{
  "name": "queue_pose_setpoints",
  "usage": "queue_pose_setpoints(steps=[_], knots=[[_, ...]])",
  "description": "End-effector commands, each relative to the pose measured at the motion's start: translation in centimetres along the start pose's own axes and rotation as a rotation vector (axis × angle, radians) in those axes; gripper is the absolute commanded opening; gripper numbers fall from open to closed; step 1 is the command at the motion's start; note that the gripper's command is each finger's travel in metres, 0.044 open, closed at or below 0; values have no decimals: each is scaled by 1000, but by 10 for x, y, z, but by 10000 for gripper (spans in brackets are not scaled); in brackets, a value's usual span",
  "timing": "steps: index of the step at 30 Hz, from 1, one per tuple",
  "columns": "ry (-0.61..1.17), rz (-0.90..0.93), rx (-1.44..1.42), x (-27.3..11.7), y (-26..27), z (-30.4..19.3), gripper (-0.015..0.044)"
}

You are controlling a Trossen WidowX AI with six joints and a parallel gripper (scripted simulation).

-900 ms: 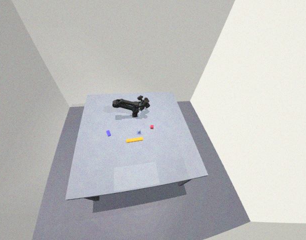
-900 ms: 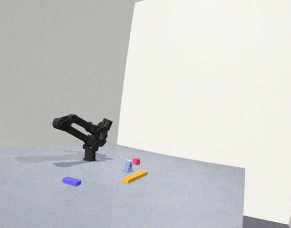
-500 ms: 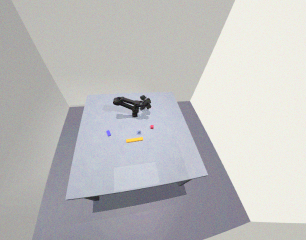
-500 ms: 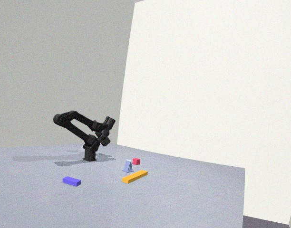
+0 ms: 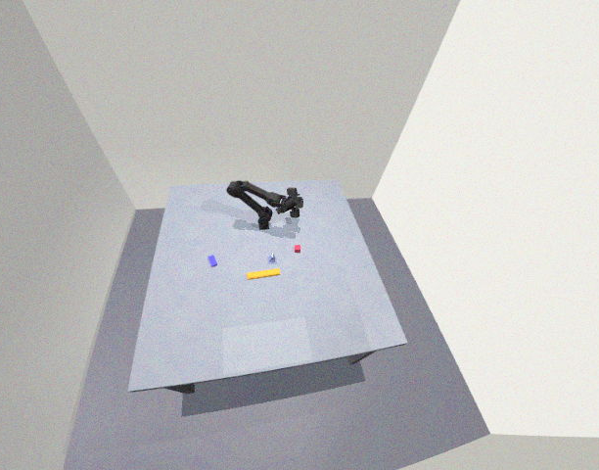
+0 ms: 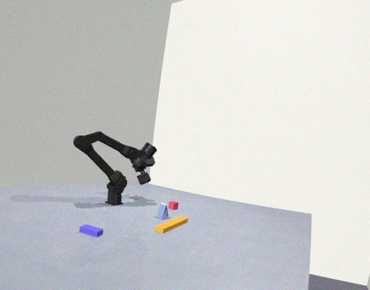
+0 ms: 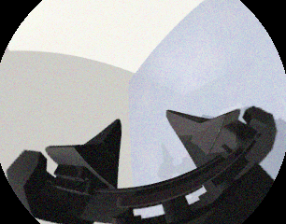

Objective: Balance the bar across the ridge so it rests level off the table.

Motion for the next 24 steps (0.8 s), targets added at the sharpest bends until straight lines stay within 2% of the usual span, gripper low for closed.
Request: queue_pose_setpoints(steps=[1, 24], knots=[[-65, -60, 86, -6, 1, 14, 315], [-476, -351, 627, -64, -10, 93, 315]])
Point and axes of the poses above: the point midway between the two fingers, 35 mm back from their tips, its own x axis out along the fingers, its own y axis across the jaws, z = x × y, the point moved 10 cm from there along -x, back along the fingers, and after that the axes turned 12 degrees about x, right-handed, at the moved point
